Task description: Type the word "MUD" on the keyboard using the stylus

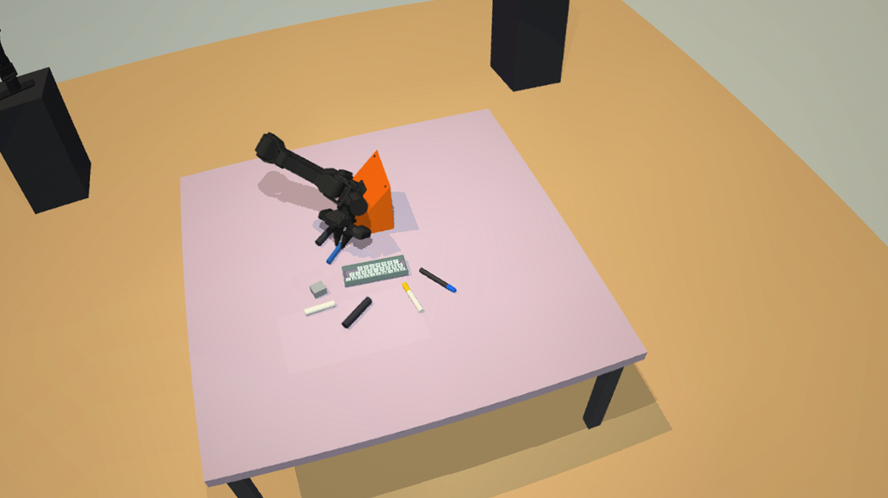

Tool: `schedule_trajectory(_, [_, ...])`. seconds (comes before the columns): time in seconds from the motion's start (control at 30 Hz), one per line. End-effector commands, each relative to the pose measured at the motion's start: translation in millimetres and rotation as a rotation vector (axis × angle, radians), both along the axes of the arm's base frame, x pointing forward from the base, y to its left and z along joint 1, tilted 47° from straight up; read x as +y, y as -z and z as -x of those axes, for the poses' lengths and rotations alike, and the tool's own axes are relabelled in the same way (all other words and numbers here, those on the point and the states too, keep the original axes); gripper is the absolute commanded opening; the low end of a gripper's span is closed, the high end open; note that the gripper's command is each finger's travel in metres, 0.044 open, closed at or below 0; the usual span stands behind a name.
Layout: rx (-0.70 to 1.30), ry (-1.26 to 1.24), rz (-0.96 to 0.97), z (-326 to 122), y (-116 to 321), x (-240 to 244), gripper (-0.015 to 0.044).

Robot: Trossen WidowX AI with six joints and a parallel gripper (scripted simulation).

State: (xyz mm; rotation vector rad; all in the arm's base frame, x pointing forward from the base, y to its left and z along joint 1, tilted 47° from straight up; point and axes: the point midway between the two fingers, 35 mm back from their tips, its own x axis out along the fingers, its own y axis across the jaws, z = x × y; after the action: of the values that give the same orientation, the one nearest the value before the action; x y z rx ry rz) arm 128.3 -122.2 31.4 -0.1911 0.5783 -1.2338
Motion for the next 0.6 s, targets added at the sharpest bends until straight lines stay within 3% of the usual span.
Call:
schedule_trajectory(0.0, [0.006, 0.001, 0.008, 1.6, -0.1, -1.3, 0.0000])
schedule_trajectory(0.03, [0.006, 0.001, 0.008, 1.6, -0.1, -1.3, 0.0000])
schedule_trajectory(0.23, [0.000, 0.001, 0.001, 0.2, 0.0, -0.3, 0.0150])
schedule_trajectory(0.57, [0.009, -0.014, -0.036, -2.9, -1.9, 13.5, 0.0150])
